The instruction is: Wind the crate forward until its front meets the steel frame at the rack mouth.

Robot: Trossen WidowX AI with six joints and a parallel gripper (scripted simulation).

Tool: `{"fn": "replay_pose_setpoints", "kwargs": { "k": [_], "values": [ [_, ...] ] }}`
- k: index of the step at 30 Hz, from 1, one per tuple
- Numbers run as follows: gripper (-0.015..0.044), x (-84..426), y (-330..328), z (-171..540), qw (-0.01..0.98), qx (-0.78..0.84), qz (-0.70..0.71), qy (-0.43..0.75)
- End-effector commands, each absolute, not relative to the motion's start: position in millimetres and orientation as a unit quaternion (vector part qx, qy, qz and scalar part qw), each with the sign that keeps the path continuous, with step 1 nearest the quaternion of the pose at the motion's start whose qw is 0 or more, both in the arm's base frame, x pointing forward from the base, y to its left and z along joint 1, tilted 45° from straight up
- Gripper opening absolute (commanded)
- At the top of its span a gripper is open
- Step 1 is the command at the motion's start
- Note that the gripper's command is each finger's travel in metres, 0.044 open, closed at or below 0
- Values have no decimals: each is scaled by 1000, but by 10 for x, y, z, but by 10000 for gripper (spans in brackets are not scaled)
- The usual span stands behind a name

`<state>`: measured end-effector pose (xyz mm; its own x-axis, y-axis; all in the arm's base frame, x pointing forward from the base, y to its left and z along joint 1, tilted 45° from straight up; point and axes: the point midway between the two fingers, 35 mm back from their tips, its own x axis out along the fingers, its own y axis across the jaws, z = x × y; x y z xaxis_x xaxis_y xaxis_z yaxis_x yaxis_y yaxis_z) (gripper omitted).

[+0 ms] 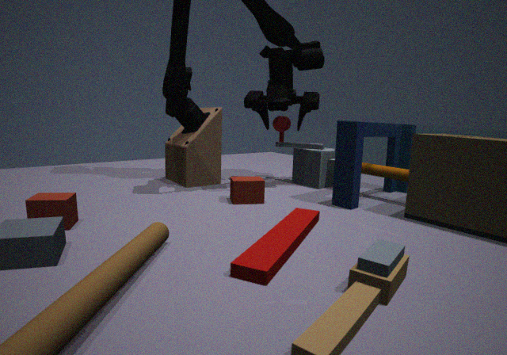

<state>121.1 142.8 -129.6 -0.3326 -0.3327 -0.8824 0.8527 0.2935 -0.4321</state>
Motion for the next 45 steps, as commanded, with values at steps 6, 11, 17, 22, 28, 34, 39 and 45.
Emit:
{"fn": "replay_pose_setpoints", "kwargs": {
  "k": [6, 11, 17, 22, 28, 34, 39, 45],
  "values": [
    [177, 1214, 1433, -1294, 536, 217, -553, 600],
    [46, 1214, 1433, -1294, 536, 217, -553, 600],
    [0, 1214, 1433, -1294, 536, 217, -553, 600],
    [0, 1205, 1399, -1310, 537, 213, -553, 600],
    [0, 1205, 1399, -1310, 537, 213, -553, 600],
    [0, 1221, 1369, -1285, 537, 213, -553, 600],
    [0, 1236, 1345, -1265, 537, 213, -554, 600],
    [0, 1266, 1299, -1228, 537, 213, -554, 600]
  ]
}}
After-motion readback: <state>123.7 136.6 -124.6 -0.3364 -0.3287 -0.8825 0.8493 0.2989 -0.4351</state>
